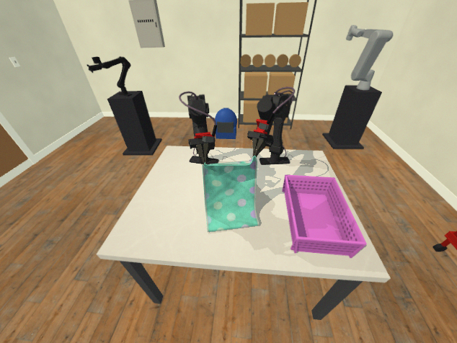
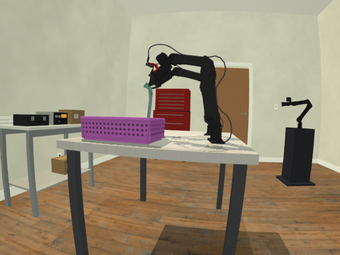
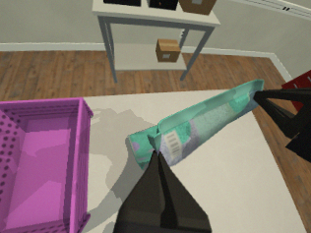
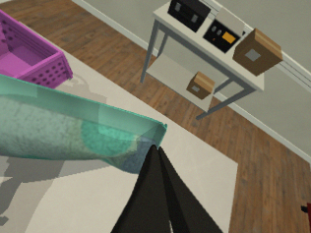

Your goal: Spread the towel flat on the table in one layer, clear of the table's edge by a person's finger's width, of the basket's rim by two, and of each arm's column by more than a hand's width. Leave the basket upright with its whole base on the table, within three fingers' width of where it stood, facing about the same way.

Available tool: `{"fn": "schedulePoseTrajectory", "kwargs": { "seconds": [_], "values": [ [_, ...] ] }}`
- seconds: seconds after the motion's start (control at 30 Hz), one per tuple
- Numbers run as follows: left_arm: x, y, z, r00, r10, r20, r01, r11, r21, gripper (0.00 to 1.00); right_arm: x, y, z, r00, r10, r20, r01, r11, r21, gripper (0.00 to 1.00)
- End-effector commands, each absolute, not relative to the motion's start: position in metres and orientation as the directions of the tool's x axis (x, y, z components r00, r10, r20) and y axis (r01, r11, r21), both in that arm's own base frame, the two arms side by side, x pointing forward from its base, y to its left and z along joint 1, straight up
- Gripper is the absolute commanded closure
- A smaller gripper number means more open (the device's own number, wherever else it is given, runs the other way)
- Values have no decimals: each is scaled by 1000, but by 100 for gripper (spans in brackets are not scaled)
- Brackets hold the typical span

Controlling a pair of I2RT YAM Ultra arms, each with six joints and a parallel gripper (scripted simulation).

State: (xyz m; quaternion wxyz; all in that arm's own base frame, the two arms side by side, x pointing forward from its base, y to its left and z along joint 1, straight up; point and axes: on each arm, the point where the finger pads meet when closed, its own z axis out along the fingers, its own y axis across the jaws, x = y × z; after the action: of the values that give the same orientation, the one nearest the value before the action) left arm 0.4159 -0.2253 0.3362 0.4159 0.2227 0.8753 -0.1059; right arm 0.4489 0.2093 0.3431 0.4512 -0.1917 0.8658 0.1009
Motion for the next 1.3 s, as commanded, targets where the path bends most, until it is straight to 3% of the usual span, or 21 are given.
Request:
{"fn": "schedulePoseTrajectory", "kwargs": {
  "seconds": [0.0, 0.17, 0.3, 0.53, 1.27],
  "values": [
    [394, -225, 322, -625, 353, -696, 492, 870, 0, 100, 425, 190, 334, -597, -272, -755, -409, 913, -6, 100],
    [371, -223, 306, -657, 390, -645, 511, 859, -1, 100, 419, 187, 308, -677, -307, -669, -408, 913, -7, 100],
    [341, -228, 275, -685, 452, -571, 552, 834, -1, 100, 383, 169, 276, -745, -335, -577, -405, 914, -8, 100],
    [335, -226, 263, -669, 449, -592, 556, 831, 4, 100, 374, 163, 263, -735, -329, -592, -402, 915, -10, 100],
    [224, -251, 152, -537, 602, -591, 743, 669, 5, 100, 278, 115, 151, -742, -317, -590, -385, 923, -11, 100]
  ]
}}
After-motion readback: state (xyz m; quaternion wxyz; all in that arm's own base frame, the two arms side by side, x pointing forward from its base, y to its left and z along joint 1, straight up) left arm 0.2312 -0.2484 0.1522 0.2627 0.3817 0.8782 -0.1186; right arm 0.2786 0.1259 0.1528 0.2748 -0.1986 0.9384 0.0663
